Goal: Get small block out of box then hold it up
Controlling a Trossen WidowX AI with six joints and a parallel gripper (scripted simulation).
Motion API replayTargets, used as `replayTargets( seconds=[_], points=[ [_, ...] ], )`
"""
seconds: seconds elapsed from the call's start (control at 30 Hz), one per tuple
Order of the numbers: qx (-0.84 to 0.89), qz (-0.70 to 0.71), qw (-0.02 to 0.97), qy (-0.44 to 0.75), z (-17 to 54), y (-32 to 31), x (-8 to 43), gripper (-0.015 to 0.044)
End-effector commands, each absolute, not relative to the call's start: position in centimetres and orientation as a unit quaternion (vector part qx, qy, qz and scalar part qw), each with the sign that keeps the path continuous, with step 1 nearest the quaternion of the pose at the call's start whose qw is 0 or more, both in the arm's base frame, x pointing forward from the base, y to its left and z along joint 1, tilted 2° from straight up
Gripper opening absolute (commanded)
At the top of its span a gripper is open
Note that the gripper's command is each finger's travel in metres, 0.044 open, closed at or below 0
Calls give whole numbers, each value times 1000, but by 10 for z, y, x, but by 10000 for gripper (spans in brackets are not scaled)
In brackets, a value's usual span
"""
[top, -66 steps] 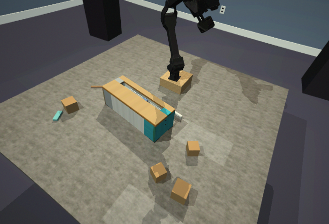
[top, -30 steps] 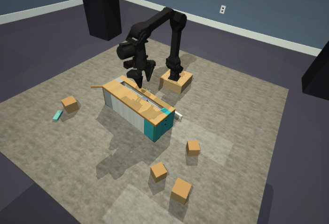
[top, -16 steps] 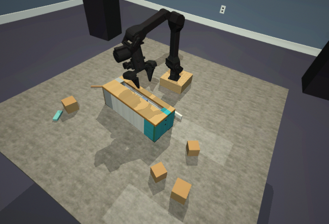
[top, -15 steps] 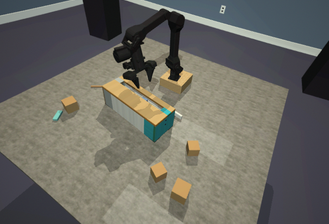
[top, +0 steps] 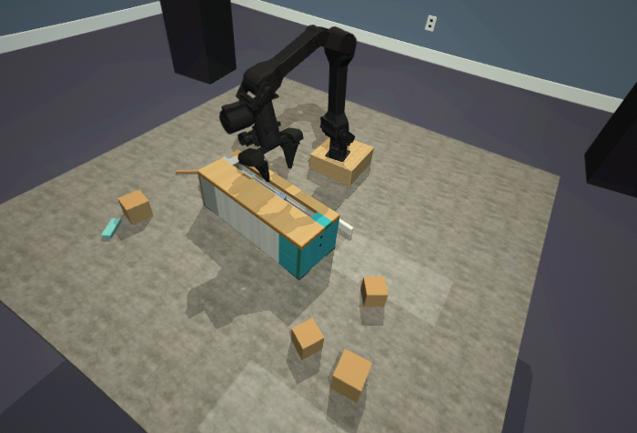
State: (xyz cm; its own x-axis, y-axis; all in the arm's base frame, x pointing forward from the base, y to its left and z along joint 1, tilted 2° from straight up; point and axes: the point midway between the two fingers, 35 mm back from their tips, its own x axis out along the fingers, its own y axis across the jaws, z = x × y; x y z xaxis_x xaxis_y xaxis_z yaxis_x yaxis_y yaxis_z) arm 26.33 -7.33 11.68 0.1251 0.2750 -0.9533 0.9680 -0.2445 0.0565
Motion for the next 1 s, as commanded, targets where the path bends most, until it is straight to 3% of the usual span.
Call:
replayTargets(
  seconds=[0.0, 0.97],
  points=[
    [646, -454, 379, 483, 109, -73, 262, 400],
    [647, -455, 380, 480, 72, -74, 258, 400]
  ],
)
